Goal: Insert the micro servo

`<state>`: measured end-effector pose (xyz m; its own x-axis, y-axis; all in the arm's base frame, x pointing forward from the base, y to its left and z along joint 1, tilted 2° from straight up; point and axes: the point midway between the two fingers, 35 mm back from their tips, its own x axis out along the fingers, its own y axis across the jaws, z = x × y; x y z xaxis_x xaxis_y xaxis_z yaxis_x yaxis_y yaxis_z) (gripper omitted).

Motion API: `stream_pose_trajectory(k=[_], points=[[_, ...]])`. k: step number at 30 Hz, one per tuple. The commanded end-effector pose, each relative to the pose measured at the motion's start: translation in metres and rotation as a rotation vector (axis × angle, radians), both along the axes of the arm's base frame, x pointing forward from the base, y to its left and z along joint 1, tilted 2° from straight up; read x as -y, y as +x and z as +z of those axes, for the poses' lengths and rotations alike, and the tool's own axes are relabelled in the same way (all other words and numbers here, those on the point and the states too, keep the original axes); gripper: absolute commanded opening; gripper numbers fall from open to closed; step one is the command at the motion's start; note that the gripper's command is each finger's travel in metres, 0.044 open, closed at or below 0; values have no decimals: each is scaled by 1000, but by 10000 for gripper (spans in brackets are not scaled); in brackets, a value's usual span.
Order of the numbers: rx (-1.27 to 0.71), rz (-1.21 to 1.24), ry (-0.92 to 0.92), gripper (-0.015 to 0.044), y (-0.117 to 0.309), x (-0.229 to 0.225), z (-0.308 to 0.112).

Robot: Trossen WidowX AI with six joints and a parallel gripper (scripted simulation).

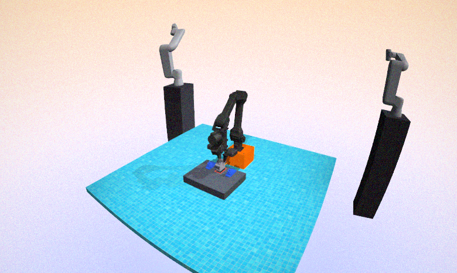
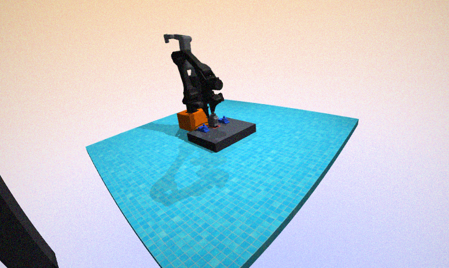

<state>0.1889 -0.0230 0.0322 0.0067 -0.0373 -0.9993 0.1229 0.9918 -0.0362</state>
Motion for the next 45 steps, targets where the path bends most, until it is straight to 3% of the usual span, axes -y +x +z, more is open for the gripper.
stream_pose_trajectory(k=[1,45], points=[[0,5,4,0,0,0,-4],[-1,5,4,0,0,1,-39]])
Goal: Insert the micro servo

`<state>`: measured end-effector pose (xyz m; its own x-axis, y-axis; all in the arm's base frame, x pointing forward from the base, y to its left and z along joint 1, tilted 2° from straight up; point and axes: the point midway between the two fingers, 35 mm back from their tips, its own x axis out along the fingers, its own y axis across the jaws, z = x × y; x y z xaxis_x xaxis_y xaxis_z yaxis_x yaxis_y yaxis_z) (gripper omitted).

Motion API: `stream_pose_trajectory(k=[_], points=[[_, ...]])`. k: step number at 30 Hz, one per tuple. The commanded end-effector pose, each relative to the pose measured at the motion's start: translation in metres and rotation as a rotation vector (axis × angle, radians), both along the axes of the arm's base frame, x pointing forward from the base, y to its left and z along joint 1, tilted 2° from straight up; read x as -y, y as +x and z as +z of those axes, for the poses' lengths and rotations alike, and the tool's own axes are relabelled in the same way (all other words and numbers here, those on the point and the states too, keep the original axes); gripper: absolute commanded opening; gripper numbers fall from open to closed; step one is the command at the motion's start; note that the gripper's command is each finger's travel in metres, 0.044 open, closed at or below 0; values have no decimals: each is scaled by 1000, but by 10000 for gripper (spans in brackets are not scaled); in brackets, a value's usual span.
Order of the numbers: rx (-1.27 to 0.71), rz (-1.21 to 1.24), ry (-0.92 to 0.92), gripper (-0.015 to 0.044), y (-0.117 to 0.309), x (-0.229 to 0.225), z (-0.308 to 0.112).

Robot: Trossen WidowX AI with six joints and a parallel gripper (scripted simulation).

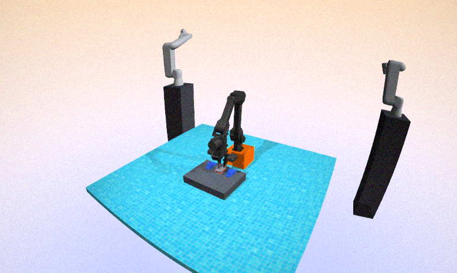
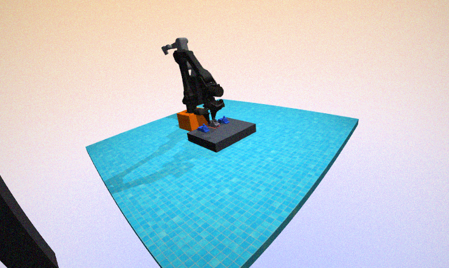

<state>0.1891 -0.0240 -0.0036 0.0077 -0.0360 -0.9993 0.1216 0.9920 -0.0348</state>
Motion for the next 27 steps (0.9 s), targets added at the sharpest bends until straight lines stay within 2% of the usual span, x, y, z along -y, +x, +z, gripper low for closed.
stream_pose_trajectory(k=[1,14,21,27], points=[[-2,3,2,0,0,0,-4],[-2,3,2,0,0,0,-14],[-2,3,2,184,0,1,-12],[-2,3,2,187,-1,0,12]])
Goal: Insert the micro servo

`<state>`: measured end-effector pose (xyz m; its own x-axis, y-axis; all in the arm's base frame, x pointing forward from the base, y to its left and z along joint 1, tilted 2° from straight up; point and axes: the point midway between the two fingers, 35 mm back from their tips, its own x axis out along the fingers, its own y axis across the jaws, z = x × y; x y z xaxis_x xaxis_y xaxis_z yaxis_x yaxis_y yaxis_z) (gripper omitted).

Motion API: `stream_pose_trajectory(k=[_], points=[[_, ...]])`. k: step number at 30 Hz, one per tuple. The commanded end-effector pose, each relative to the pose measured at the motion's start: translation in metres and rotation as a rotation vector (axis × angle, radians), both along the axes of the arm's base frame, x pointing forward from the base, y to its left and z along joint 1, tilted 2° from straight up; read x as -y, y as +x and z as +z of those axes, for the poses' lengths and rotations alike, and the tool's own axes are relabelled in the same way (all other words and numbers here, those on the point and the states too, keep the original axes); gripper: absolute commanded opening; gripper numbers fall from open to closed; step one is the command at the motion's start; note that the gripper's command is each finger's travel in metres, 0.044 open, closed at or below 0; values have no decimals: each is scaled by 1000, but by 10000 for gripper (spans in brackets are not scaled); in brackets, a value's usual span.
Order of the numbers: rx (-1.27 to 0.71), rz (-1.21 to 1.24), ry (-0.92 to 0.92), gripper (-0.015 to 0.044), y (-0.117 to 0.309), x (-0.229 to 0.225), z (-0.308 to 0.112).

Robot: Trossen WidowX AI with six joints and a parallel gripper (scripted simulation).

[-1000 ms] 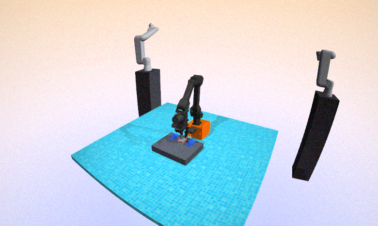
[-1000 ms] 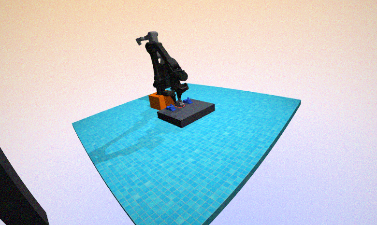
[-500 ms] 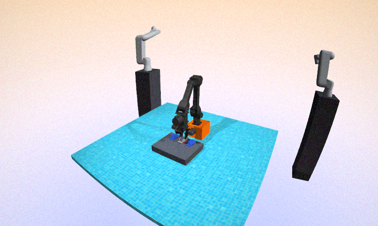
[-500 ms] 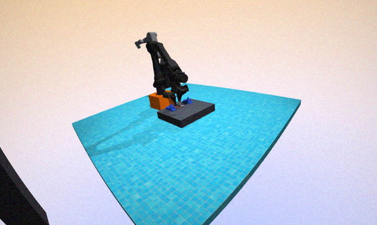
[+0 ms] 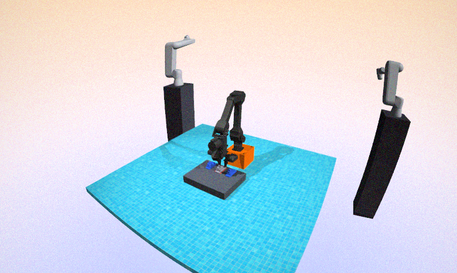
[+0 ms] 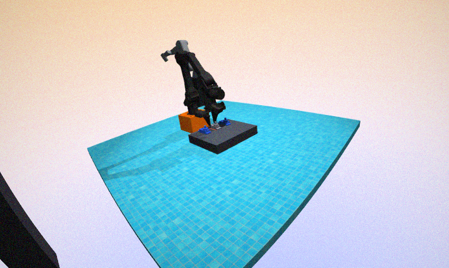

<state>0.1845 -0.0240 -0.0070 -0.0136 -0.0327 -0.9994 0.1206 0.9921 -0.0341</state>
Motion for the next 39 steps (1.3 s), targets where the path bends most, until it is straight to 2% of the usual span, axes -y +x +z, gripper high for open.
stream_pose_trajectory(k=[1,6,9,16,23,29,39], points=[[20,3,-1,187,1,-1,21],[19,3,-1,187,0,-1,27],[20,2,-2,266,-4,-2,32],[16,3,0,440,-44,-9,85],[16,4,0,440,-49,-10,96],[17,8,-1,440,-49,-11,135],[17,8,-1,440,-49,-11,137]])
